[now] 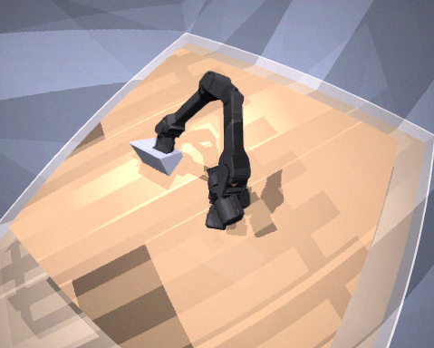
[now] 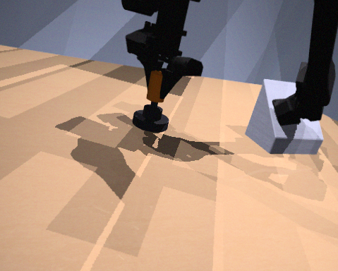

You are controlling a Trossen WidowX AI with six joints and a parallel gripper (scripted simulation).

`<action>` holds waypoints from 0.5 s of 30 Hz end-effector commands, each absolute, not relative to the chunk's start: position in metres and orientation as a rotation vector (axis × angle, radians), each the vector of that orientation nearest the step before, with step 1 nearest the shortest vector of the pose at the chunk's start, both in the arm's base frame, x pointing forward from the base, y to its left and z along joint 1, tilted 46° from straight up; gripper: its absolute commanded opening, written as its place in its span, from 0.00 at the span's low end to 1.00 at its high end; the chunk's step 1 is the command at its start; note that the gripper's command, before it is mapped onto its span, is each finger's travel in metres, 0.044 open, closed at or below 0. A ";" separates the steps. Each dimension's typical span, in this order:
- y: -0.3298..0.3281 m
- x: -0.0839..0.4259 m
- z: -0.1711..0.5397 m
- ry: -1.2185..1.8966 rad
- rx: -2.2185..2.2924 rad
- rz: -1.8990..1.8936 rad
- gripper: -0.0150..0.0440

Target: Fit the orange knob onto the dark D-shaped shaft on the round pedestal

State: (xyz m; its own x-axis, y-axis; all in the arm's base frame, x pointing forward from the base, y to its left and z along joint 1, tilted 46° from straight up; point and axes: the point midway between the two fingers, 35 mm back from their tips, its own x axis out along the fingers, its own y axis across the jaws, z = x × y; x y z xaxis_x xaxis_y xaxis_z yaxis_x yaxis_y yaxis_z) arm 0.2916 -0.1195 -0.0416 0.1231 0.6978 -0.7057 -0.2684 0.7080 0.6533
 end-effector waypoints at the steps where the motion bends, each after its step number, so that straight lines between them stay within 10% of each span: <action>1: -0.119 0.291 -0.043 1.237 0.362 0.772 0.25; 15: -0.117 0.291 -0.043 1.237 0.362 0.772 0.25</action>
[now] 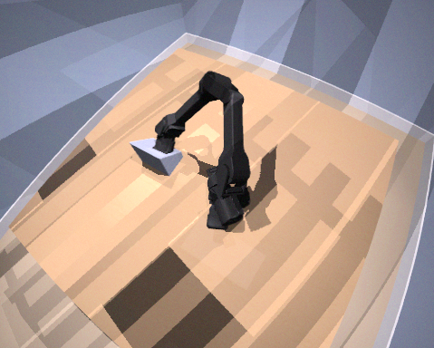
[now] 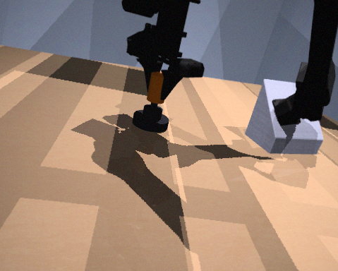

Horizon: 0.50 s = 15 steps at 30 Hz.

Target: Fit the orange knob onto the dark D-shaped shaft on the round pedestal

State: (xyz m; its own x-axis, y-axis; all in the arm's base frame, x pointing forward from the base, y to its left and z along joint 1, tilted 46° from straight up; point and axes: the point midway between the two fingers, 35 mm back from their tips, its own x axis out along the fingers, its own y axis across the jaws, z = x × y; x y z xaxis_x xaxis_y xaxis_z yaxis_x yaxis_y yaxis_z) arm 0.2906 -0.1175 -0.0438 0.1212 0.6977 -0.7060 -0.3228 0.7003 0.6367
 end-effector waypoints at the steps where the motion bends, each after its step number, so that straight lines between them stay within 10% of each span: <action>1: -0.117 0.292 -0.043 1.237 0.362 0.772 0.25; 15: -0.116 0.292 -0.044 1.237 0.362 0.772 0.25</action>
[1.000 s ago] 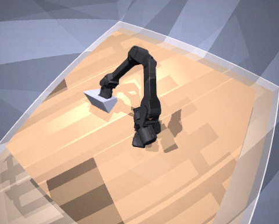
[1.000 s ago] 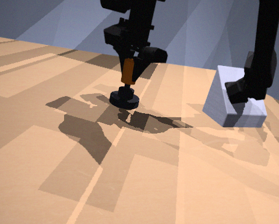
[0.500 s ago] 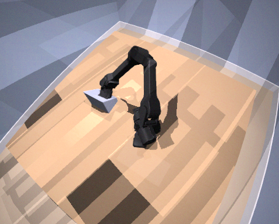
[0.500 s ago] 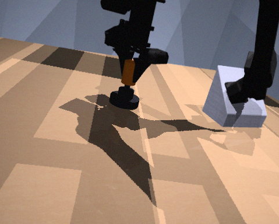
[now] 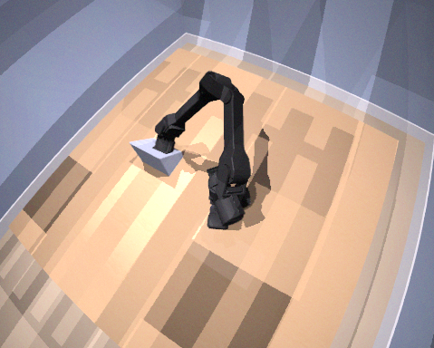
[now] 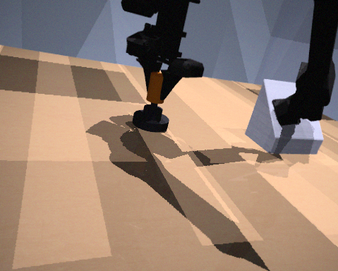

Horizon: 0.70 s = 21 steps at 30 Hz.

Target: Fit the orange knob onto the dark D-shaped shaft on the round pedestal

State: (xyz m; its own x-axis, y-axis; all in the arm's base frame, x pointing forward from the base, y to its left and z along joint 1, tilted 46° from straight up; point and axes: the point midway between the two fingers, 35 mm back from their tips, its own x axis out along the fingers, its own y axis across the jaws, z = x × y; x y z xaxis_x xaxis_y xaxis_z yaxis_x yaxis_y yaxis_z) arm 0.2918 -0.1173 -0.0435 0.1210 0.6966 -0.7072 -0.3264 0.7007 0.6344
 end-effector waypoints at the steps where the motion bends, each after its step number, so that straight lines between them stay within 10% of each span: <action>1: -0.117 0.292 -0.043 1.237 0.362 0.772 0.25; 21: -0.117 0.290 -0.043 1.144 0.191 0.893 0.25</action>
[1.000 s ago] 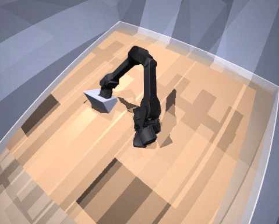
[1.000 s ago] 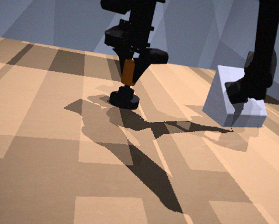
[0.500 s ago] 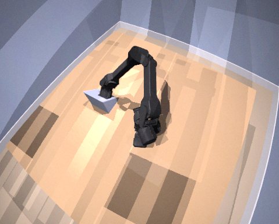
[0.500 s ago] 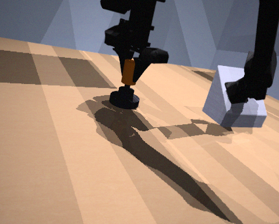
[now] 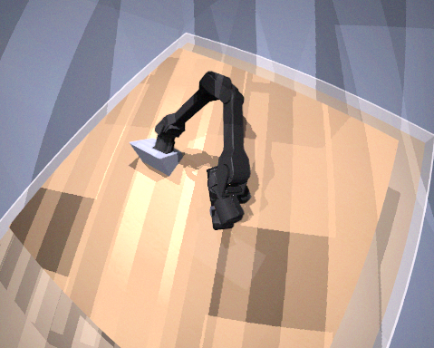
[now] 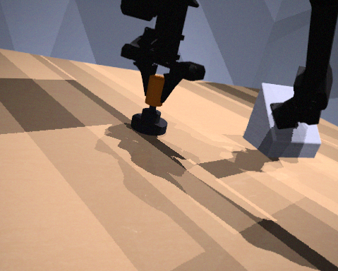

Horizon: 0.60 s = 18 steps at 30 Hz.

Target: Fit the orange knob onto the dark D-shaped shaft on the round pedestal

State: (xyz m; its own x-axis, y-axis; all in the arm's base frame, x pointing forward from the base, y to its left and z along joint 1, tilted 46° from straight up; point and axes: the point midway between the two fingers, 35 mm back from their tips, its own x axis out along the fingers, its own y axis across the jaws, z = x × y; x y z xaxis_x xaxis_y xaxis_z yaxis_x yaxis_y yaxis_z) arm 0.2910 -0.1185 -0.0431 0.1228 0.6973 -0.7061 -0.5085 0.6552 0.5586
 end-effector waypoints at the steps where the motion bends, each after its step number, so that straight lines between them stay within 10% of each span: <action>1: -0.117 0.290 -0.043 1.144 0.191 0.893 0.25; 18: -0.118 0.291 -0.043 1.144 0.191 0.893 0.25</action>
